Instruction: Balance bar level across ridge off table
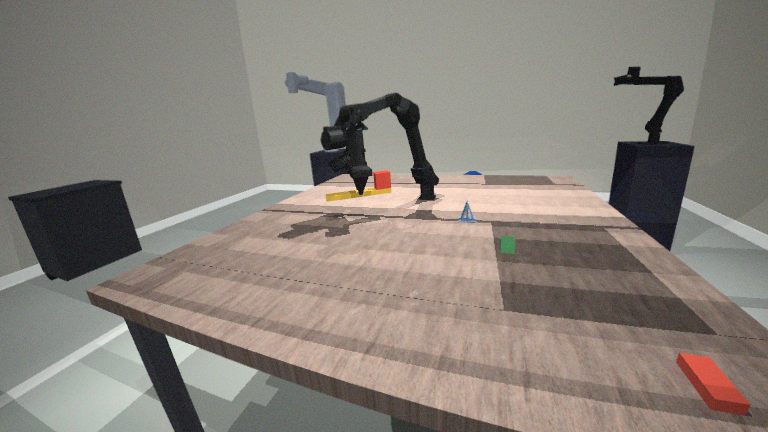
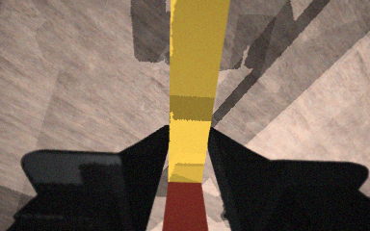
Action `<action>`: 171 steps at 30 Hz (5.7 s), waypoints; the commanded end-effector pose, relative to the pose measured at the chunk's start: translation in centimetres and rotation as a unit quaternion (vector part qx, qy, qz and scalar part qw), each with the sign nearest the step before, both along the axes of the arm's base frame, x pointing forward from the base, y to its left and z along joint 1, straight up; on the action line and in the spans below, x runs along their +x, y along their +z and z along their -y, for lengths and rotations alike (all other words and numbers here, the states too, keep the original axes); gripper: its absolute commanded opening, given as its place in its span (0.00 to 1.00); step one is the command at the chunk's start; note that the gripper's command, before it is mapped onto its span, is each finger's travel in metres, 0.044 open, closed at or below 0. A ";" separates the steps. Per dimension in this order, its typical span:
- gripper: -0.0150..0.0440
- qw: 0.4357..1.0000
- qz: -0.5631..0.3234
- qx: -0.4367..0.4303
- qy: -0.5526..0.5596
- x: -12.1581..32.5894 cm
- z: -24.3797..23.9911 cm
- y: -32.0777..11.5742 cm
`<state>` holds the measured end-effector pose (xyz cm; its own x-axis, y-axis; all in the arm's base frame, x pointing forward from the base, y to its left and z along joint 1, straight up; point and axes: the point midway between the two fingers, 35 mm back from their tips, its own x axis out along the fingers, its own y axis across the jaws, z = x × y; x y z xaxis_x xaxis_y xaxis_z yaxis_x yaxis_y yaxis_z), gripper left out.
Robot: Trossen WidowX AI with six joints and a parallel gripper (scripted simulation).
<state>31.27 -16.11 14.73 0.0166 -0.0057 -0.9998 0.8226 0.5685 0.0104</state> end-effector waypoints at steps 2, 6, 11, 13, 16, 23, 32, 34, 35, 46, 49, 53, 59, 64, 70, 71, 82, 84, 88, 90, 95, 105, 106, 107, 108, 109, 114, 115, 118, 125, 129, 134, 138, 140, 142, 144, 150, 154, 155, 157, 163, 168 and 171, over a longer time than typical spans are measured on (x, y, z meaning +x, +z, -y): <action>0.25 1.000 0.005 -0.004 -0.002 -0.2 0.0 1.7; 0.25 1.000 0.005 -0.004 -0.004 -0.1 -0.3 1.8; 0.25 1.000 0.005 -0.003 -0.016 0.4 -2.1 1.8; 0.25 1.000 0.005 -0.002 -0.021 0.6 -2.9 1.8; 0.25 1.000 0.006 -0.002 -0.029 0.9 -4.1 1.8; 0.25 0.999 0.006 0.000 -0.047 1.3 -6.8 1.9; 0.25 0.997 0.006 0.002 -0.070 1.4 -10.4 1.9; 0.25 0.997 0.006 0.002 -0.076 1.4 -11.2 1.9; 0.25 0.997 0.006 0.003 -0.078 1.4 -11.6 1.9; 0.25 0.994 0.006 0.005 -0.108 0.9 -15.9 2.0; 0.25 0.993 0.006 0.006 -0.116 0.6 -17.1 2.0; 0.25 0.992 0.005 0.007 -0.127 0.2 -18.6 2.0; 0.25 0.990 0.005 0.008 -0.143 -0.6 -20.9 2.0; 0.25 0.988 0.004 0.009 -0.157 -1.4 -22.7 2.0; 0.25 0.985 0.004 0.010 -0.174 -2.5 -24.8 2.0; 0.25 0.984 0.004 0.010 -0.177 -2.7 -25.1 2.0; 0.25 0.978 0.002 0.012 -0.207 -5.3 -28.6 1.9; 0.25 0.977 0.002 0.012 -0.213 -5.8 -29.1 1.9; 0.25 0.974 0.001 0.013 -0.224 -7.0 -30.2 1.9; 0.25 0.973 0.001 0.013 -0.229 -7.5 -30.6 1.8; 0.25 0.973 0.001 0.013 -0.231 -7.8 -30.8 1.7; 0.25 0.973 0.001 0.013 -0.231 -7.8 -31.0 0.3; 0.25 0.973 0.001 0.013 -0.231 -7.8 -31.0 0.1; 0.25 0.973 0.001 0.013 -0.231 -7.8 -31.0 0.0; 0.25 0.973 0.001 0.013 -0.231 -7.8 -31.0 -0.2; 0.25 0.973 0.001 0.013 -0.231 -7.8 -31.0 -0.4; 0.25 0.973 0.001 0.013 -0.231 -7.8 -30.9 -1.2; 0.25 0.973 0.001 0.013 -0.231 -7.8 -30.9 -1.3; 0.25 0.973 0.001 0.013 -0.231 -7.8 -30.9 -1.8; 0.25 0.973 0.001 0.013 -0.231 -7.8 -30.9 -2.5; 0.25 0.973 0.001 0.013 -0.231 -7.8 -30.9 -2.5; 0.25 0.973 0.001 0.013 -0.231 -7.8 -30.9 -2.4; 0.25 0.973 0.001 0.013 -0.231 -7.8 -30.9 -2.3; 0.25 0.973 0.001 0.013 -0.231 -7.8 -30.9 -2.4; 0.25 0.973 0.001 0.013 -0.231 -7.8 -30.9 -2.4; 0.25 0.973 0.001 0.013 -0.231 -7.8 -30.9 -2.4; 0.25 0.973 0.001 0.013 -0.231 -7.8 -30.9 -2.4; 0.25 0.973 0.001 0.013 -0.231 -7.8 -30.9 -2.5; 0.25 0.973 0.001 0.013 -0.231 -7.8 -30.9 -2.5; 0.25 0.973 0.001 0.013 -0.231 -7.8 -30.9 -2.5; 0.25 0.973 0.001 0.013 -0.231 -7.8 -30.9 -2.6; 0.25 0.973 0.001 0.013 -0.231 -7.8 -30.9 -2.6; 0.25 0.973 0.001 0.013 -0.231 -7.8 -30.9 -2.6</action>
<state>23.50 14.78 12.24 0.0220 0.0133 -0.9997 0.9900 0.1393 0.0236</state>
